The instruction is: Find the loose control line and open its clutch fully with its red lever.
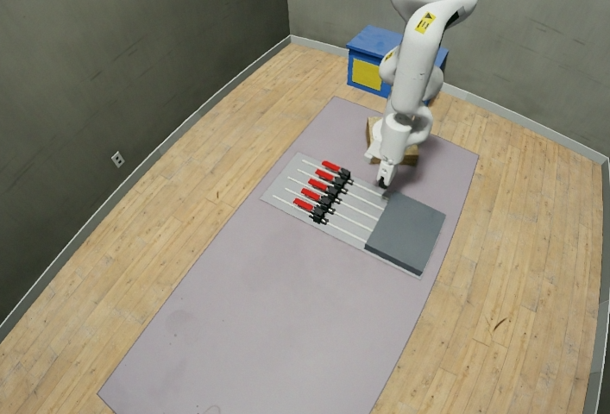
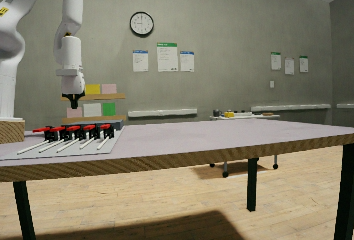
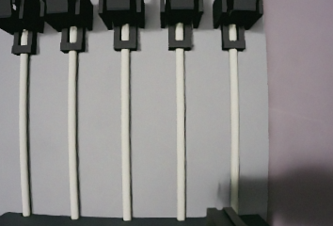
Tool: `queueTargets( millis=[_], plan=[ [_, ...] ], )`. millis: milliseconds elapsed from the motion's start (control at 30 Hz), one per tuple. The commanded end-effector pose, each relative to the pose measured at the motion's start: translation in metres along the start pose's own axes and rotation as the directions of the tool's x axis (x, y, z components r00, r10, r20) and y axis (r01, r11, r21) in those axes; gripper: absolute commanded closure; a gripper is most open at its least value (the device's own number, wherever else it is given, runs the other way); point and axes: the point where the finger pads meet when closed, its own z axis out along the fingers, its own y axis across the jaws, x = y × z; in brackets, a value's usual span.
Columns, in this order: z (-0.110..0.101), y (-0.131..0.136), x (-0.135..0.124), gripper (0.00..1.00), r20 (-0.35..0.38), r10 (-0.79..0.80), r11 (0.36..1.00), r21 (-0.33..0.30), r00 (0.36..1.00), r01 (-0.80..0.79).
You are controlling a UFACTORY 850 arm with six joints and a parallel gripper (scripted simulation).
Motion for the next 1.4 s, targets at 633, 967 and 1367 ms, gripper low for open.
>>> queueTargets(
  millis=[633, 967, 1367],
  plan=[
    [0.0, -0.001, 0.0, 1.0, 0.005, 0.0, 1.0, -0.006, 1.0, 0.0],
    [0.029, -0.05, 0.065, 1.0, 0.006, 0.0, 1.0, -0.008, 1.0, 0.0],
    [0.033, -0.053, 0.071, 1.0, 0.007, 0.0, 1.0, -0.008, 1.0, 0.0]
  ],
)
